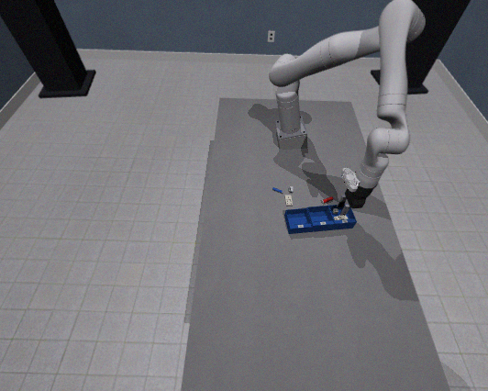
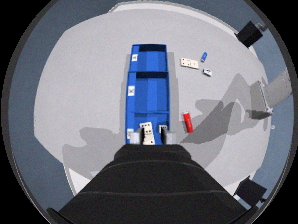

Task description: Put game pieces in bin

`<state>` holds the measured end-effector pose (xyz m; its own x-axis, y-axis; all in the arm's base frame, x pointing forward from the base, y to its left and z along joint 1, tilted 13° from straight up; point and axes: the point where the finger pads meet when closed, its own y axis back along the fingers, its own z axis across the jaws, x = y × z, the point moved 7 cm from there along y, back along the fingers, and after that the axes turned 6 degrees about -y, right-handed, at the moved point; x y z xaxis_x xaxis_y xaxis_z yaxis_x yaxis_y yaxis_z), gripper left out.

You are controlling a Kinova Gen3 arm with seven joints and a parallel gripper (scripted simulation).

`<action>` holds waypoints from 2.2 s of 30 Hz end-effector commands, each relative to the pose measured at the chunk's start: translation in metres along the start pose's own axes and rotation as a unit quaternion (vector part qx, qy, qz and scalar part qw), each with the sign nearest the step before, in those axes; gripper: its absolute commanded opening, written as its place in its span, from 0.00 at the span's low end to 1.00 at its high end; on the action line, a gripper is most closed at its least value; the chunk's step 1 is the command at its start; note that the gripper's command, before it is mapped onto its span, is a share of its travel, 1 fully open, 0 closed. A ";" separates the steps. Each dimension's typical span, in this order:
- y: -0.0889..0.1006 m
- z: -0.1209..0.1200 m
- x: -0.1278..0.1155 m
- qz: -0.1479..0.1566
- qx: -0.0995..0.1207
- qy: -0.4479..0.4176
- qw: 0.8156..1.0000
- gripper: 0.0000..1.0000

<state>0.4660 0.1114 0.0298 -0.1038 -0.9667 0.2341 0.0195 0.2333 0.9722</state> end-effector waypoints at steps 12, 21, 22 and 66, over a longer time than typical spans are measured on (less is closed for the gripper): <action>0.019 -0.001 -0.003 -0.003 0.004 -0.001 1.000 0.65; 0.018 -0.001 -0.002 -0.002 0.003 0.000 1.000 0.65; 0.018 -0.001 -0.002 -0.002 0.003 0.000 1.000 0.65; 0.017 0.041 0.098 -0.005 0.005 -0.321 0.947 0.79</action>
<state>0.4257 0.0435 0.0633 -0.6027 -0.7752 0.1894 0.0093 0.2305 0.9730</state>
